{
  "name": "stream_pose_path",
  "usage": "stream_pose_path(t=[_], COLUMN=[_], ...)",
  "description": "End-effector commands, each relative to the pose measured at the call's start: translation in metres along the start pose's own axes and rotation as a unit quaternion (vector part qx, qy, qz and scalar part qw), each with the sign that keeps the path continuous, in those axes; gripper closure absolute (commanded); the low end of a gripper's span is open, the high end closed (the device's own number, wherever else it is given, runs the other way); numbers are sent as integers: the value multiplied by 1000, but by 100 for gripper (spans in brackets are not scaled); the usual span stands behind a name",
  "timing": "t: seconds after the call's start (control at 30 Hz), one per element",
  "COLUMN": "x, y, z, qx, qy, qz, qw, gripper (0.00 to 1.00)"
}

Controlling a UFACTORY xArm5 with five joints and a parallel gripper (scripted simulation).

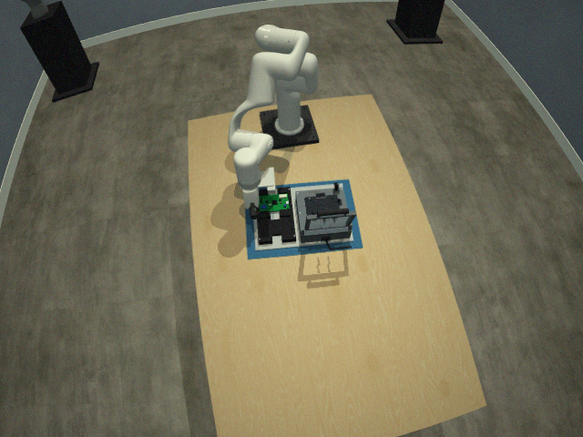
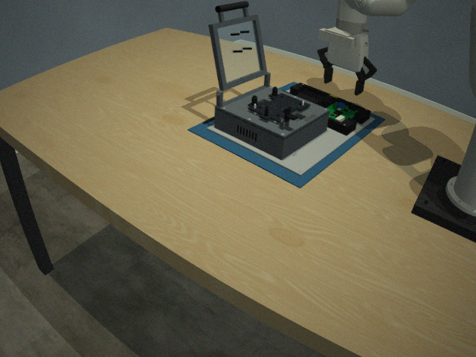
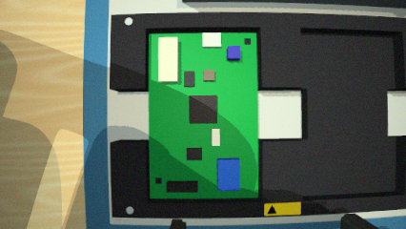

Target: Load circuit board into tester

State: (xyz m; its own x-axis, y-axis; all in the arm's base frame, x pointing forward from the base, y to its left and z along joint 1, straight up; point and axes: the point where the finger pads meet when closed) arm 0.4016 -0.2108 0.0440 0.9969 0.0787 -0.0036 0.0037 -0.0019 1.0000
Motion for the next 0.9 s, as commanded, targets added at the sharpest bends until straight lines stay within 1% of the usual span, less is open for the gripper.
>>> stream_pose_path(t=[0.0,0.33,0.7,0.77,0.87], x=[1,-1,-8,-8,-11], y=[1,1,1,1,1], z=[0,-8,-37,-37,-46], qx=[-1,-1,-1,-1,-1], qy=[0,0,0,0,0], qz=[2,2,2,2,2], qw=[1000,1000,1000,1000,1000], gripper=[0,0,0,0,0])
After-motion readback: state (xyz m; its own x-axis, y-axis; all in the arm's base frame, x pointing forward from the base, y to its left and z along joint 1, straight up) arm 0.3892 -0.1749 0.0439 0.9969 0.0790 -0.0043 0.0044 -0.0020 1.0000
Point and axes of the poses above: the point where the finger pads meet when closed, its own y axis back along the fingers, its own x axis across the jaws, z = x × y, and after that the axes turned 11 degrees about y, right-handed
